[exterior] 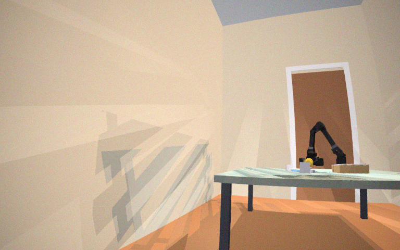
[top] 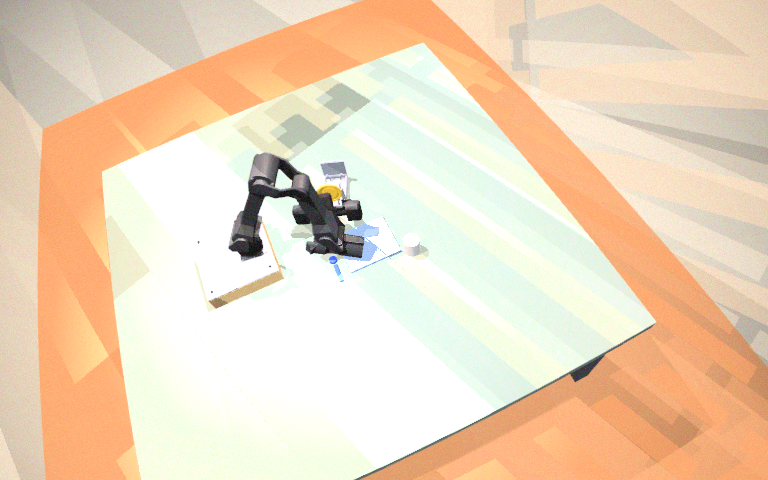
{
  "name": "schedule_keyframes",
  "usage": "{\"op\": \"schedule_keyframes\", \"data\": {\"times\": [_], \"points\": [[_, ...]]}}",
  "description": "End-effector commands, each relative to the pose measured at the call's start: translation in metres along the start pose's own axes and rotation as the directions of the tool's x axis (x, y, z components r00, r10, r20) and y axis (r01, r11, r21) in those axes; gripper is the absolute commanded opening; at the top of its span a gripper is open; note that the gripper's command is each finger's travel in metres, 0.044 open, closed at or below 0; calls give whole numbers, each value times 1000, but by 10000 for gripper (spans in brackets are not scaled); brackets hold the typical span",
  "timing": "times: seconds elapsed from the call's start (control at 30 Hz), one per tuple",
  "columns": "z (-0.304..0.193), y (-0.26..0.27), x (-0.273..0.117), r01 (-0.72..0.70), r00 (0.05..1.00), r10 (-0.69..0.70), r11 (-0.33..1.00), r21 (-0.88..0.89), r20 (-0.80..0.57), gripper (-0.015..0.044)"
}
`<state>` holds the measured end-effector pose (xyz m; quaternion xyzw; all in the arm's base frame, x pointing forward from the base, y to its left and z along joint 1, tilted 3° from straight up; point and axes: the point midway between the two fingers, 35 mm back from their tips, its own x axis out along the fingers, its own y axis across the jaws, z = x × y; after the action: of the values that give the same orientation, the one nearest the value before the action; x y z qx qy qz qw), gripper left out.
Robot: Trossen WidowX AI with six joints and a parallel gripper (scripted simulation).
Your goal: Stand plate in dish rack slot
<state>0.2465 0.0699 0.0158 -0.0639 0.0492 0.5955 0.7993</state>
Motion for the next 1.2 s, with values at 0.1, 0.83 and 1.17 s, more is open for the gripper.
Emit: {"op": "schedule_keyframes", "data": {"times": [0.1,0.83,1.17], "points": [[-1,1,7,0,1000,0,1000,3,2,0],[0,0,23,0,1000,0,1000,-6,-3,0],[-16,1,25,-1,1000,1,1000,2,-4,0]]}}
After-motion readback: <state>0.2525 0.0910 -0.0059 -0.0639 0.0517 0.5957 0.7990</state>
